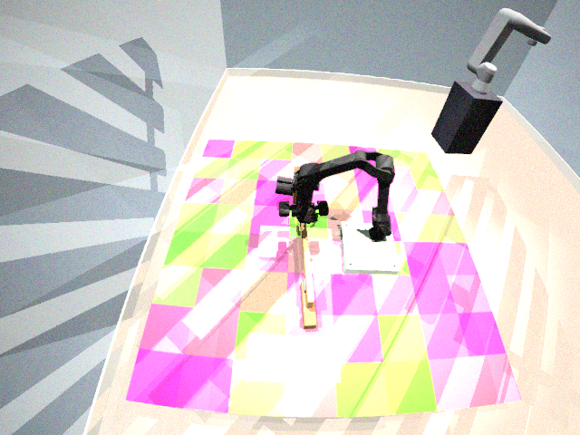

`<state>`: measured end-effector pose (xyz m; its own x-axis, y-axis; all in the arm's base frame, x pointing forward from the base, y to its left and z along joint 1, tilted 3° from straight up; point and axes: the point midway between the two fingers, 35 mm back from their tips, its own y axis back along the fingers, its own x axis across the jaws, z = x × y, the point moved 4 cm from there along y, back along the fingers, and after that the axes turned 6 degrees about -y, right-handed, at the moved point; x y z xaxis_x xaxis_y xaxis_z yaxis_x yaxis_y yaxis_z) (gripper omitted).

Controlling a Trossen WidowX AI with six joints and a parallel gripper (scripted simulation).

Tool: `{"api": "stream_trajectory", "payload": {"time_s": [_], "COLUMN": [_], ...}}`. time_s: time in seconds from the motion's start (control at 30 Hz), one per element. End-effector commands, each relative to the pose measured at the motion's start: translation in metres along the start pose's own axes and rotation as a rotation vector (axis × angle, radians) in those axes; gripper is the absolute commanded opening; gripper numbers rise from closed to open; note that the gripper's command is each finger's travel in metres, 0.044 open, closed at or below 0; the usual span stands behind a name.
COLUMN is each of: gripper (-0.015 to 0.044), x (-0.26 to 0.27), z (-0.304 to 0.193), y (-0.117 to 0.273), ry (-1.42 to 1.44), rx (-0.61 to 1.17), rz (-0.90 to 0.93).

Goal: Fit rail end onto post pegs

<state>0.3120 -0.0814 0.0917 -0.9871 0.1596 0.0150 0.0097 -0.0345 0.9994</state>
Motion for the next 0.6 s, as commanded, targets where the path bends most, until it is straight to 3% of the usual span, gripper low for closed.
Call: {"api": "stream_trajectory", "payload": {"time_s": [0.0, 0.57], "gripper": [0.0000, 0.0000], "x": [-0.0012, -0.0014], "z": [0.0015, 0.0008], "y": [0.0017, 0.0004], "ry": [0.000, 0.000], "rx": [-0.003, -0.003], "rz": [-0.009, -0.009]}}
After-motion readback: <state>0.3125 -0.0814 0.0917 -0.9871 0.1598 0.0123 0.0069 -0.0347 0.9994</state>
